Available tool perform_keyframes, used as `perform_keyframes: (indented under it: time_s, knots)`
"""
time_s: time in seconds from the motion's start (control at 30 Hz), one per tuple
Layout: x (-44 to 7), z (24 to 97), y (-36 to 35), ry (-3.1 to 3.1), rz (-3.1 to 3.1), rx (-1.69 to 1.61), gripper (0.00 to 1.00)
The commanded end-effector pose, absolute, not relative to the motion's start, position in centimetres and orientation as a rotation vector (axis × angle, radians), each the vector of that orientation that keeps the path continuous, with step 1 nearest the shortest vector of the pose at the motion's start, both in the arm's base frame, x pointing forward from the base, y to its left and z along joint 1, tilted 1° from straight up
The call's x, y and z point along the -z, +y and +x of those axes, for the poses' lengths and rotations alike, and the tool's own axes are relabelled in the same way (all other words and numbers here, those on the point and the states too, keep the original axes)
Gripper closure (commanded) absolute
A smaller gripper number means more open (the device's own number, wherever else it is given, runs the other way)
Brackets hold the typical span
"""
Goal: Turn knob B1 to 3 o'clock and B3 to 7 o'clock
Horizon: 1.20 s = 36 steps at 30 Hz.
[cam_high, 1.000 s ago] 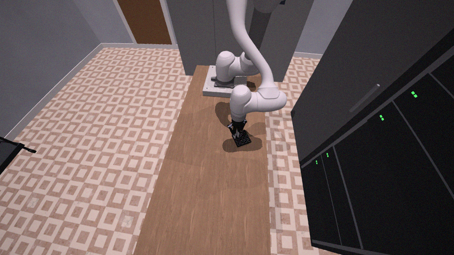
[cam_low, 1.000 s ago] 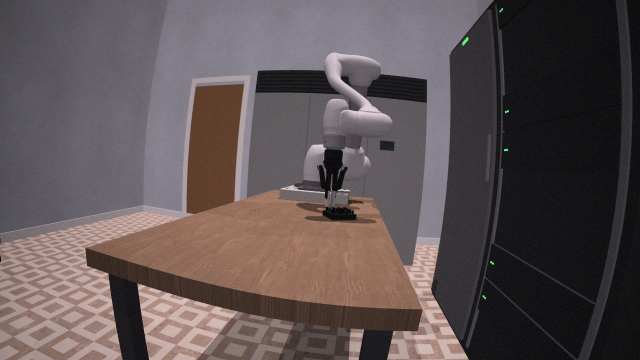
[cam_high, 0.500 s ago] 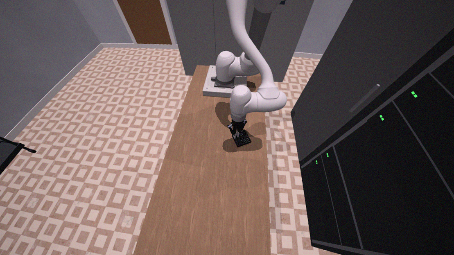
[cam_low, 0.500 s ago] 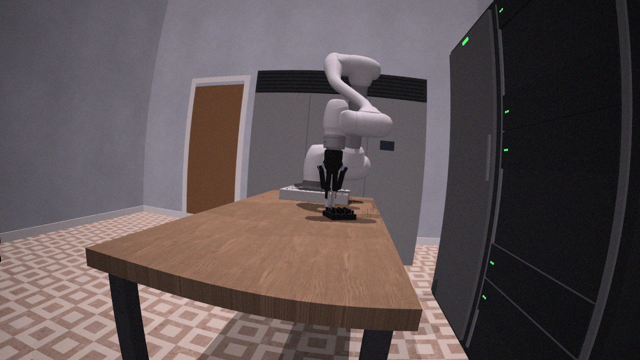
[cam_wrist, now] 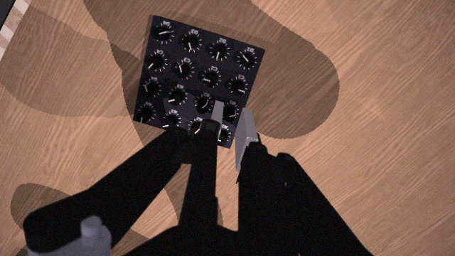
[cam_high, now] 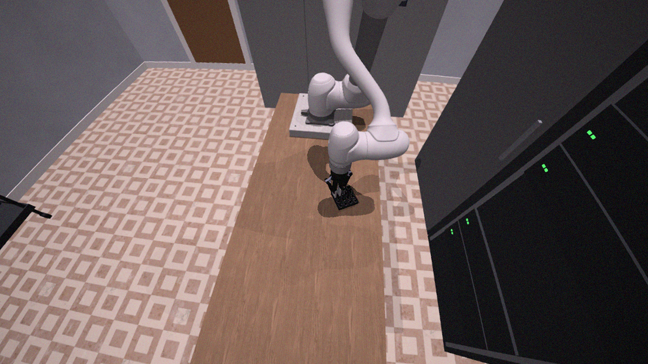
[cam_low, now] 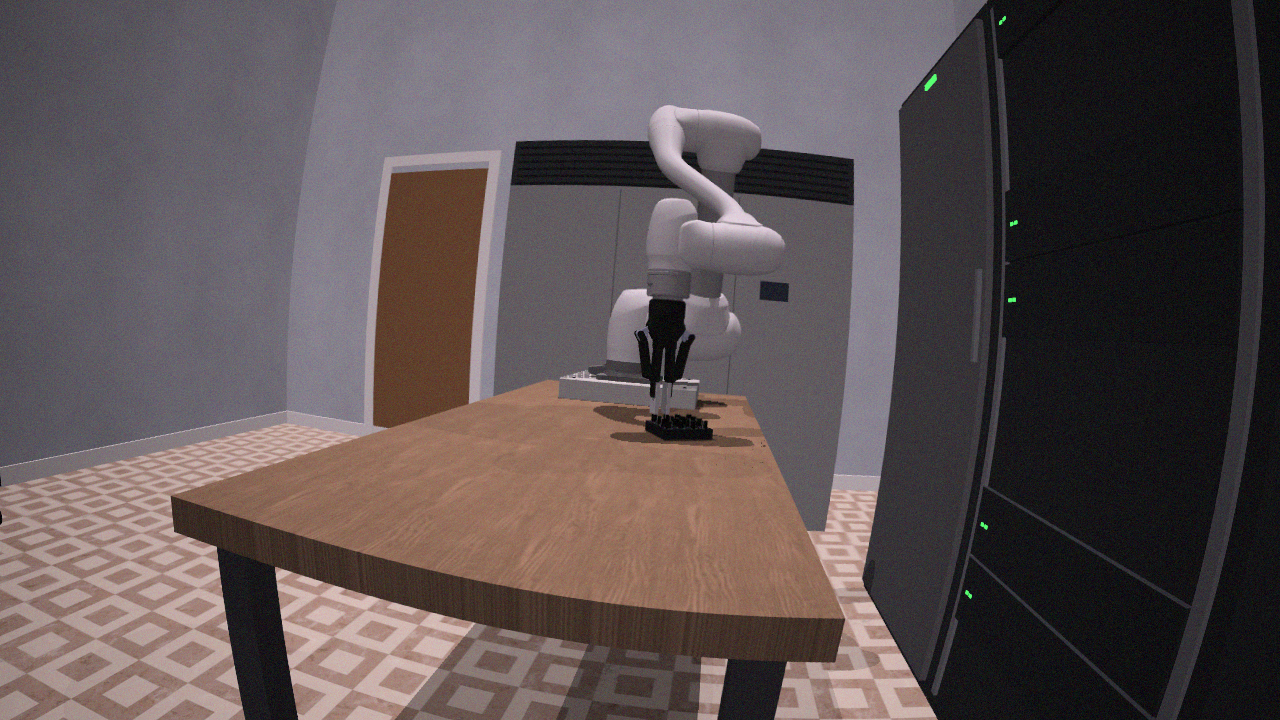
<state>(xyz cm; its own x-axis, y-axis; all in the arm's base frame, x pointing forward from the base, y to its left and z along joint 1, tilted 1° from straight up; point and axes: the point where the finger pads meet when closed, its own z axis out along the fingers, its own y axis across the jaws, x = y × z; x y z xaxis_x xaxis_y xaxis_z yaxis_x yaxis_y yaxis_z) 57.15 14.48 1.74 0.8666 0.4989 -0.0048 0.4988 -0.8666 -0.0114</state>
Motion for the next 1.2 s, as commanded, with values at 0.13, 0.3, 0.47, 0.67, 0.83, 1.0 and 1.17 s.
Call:
perform_keyframes:
  time_s: [0.13, 0.3, 0.47, 0.67, 0.83, 1.0, 1.17]
  knots:
    - [-1.8, 57.1, 14.5, -0.809, -3.025, -0.012, 0.88]
    - [-1.8, 57.1, 14.5, -0.809, -3.025, -0.012, 0.88]
    - [-1.7, 57.1, 14.5, -0.809, -3.025, -0.012, 0.88]
    - [-1.6, 57.1, 14.5, -0.809, -3.025, -0.012, 0.88]
    - [-1.2, 57.1, 14.5, -0.809, -3.025, -0.012, 0.88]
    - [-1.0, 57.1, 14.5, -0.809, -3.025, -0.012, 0.88]
    - [-0.6, 57.1, 14.5, -0.809, -3.025, -0.012, 0.88]
